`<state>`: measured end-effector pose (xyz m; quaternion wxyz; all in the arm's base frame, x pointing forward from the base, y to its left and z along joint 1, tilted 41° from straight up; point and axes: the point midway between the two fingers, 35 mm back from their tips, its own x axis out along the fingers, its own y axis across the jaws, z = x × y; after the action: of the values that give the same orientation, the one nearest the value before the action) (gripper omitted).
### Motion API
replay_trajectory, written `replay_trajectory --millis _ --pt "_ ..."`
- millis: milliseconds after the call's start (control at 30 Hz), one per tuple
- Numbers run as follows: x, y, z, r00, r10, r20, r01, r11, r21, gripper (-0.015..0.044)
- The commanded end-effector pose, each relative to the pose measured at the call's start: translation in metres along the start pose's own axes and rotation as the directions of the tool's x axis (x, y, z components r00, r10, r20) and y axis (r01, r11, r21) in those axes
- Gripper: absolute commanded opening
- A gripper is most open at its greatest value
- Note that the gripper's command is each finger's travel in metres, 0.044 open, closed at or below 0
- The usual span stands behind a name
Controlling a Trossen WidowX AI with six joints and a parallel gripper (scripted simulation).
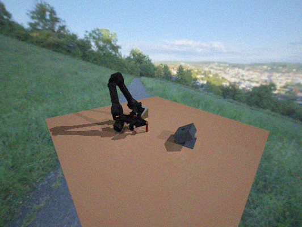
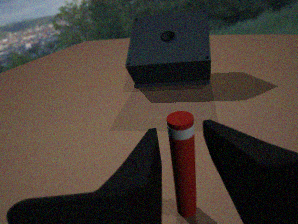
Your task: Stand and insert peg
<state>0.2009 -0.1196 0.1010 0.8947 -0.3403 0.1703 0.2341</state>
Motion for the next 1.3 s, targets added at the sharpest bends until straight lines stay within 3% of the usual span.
replay_trajectory --millis 0,133,533,867,1267 --pt "0.000 0.000 0.000 1.000 0.000 -0.001 0.000 1.000 -0.001 0.0130" --pt "0.000 0.000 0.000 1.000 0.000 -0.001 0.000 1.000 -0.001 0.0130" --pt "0.000 0.000 0.000 1.000 0.000 -0.001 0.000 1.000 -0.001 0.0440" --pt "0.001 -0.002 0.007 1.000 0.010 -0.006 -0.010 1.000 -0.002 0.0440" --pt "-0.012 -0.003 0.152 1.000 0.005 -0.004 -0.005 1.000 -0.001 0.0440"
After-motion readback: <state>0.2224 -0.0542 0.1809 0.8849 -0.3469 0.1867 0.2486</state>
